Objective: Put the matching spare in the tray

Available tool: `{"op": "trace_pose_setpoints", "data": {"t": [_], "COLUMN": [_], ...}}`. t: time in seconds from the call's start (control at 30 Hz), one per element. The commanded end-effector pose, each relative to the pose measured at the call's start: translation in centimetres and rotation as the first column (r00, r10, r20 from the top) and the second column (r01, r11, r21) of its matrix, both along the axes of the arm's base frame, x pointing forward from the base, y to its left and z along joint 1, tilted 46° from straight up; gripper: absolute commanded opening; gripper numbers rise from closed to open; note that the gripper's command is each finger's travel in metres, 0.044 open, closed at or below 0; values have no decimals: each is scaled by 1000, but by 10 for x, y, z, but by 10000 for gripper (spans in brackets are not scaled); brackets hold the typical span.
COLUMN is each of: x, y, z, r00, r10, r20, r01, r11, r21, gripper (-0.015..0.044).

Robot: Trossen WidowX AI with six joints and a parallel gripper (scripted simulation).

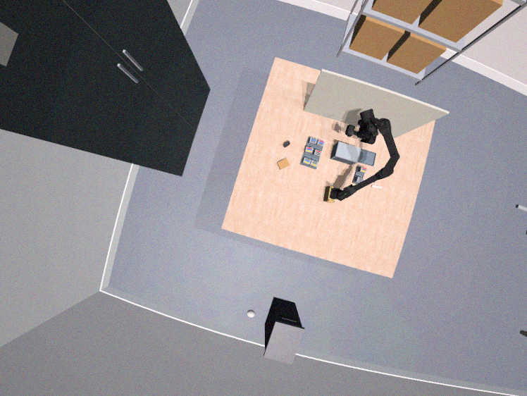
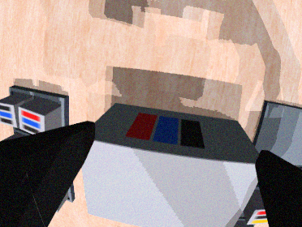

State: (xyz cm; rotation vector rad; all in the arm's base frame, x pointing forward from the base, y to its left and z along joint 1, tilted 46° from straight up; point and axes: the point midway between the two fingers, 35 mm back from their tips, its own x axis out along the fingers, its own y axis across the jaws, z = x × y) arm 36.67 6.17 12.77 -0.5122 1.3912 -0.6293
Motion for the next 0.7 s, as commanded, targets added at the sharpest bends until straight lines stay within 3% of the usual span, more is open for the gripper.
{"op": "trace_pose_setpoints", "data": {"t": [0.0,0.13,0.23,0.3,0.4,0.67], "x": [1,1,-1,-7,-13,-38], "y": [0,2,32,57,77,121], "z": [0,-2,-30,-55,-76,-128], "r00": [1000,1000,940,814,667,187], "r10": [7,23,246,414,526,665], "r20": [-4,-20,-236,-407,-528,-723], "r01": [-7,-23,-252,-431,-558,-749], "r11": [1000,1000,968,901,822,573], "r21": [-7,-8,5,53,114,332], "gripper": [440,440,440,440,440,440]}}
